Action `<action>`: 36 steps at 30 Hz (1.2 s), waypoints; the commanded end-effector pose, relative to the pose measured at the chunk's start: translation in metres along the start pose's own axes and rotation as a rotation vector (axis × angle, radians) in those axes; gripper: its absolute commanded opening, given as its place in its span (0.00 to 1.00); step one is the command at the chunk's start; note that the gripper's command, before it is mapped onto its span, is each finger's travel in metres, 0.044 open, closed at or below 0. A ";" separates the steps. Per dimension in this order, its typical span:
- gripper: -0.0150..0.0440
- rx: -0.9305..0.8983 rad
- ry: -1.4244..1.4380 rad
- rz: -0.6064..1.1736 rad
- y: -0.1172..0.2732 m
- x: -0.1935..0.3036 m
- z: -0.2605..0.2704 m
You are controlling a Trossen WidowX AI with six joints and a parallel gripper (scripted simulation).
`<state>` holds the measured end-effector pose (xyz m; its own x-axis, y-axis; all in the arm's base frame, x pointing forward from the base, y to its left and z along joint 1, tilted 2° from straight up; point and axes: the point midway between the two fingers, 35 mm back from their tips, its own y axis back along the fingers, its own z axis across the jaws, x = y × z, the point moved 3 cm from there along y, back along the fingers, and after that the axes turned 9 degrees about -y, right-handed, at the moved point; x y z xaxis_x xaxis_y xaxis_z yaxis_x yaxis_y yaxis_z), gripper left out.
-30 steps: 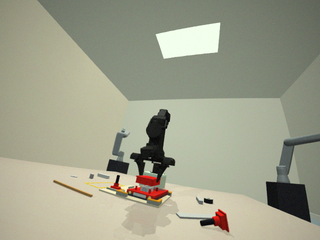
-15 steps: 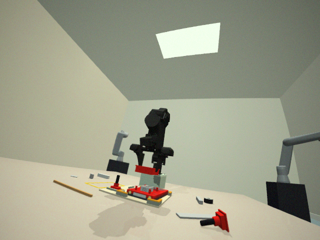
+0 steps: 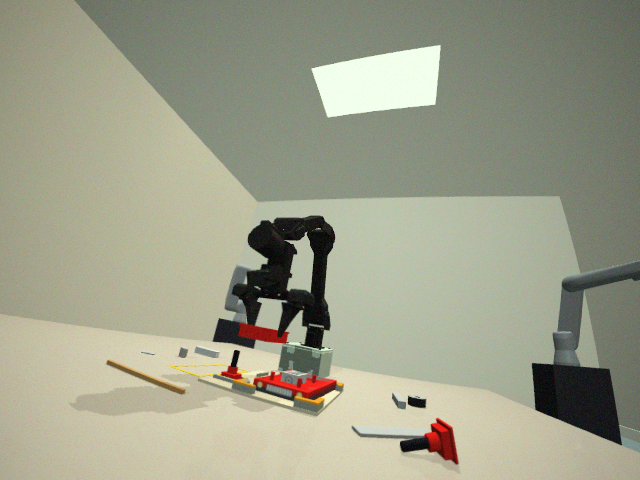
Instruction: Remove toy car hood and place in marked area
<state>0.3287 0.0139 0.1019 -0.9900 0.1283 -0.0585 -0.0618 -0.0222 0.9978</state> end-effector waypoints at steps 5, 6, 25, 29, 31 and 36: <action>0.25 0.003 0.001 -0.010 0.003 -0.005 -0.036; 0.25 0.005 0.000 -0.012 0.003 -0.005 -0.041; 0.25 0.012 0.011 -0.006 0.007 0.005 -0.132; 0.25 0.012 0.011 -0.006 0.007 0.006 -0.135; 0.25 0.012 0.011 -0.006 0.006 0.006 -0.135; 0.25 0.012 0.011 -0.006 0.002 0.005 -0.135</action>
<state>0.3061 -0.1196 0.1026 -0.9902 0.1223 -0.0668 -0.0679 -0.0045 0.9977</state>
